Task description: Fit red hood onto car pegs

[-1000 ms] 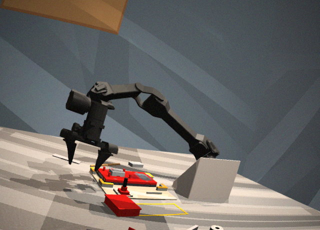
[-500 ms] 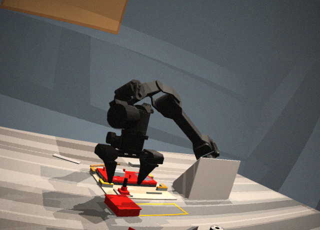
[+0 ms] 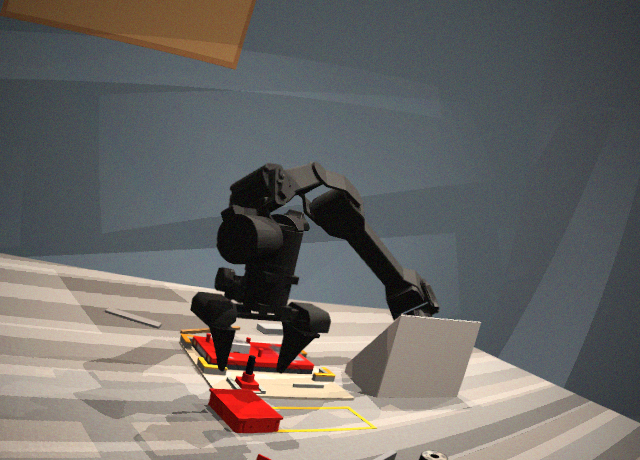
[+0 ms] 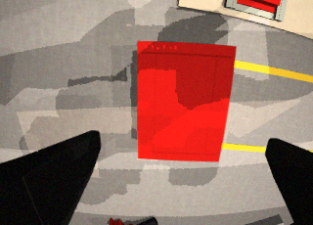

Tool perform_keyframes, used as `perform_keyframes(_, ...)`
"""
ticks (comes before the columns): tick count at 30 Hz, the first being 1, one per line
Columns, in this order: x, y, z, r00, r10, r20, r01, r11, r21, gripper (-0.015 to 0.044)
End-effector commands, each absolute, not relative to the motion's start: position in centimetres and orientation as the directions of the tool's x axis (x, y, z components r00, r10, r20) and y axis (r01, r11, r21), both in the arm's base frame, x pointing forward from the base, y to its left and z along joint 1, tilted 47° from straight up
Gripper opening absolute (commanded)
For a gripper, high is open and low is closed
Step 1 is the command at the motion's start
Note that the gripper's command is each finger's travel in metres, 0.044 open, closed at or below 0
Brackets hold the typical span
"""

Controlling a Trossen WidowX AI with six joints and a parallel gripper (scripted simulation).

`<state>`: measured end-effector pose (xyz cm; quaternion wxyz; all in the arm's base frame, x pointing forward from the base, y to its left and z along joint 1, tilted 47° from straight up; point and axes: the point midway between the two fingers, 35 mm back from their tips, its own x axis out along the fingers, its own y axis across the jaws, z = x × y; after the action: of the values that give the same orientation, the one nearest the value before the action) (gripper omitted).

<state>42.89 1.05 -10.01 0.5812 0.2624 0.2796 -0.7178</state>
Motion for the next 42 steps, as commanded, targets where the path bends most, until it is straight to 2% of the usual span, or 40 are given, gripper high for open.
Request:
perform_keyframes(1,42.8,0.7,-10.4,-0.187,-0.691,-0.698,0.981,-0.168,-0.097,0.0440)
perform_keyframes(42,41.9,-2.0,-13.0,-0.188,-0.692,-0.697,0.981,-0.168,-0.097,0.0440)
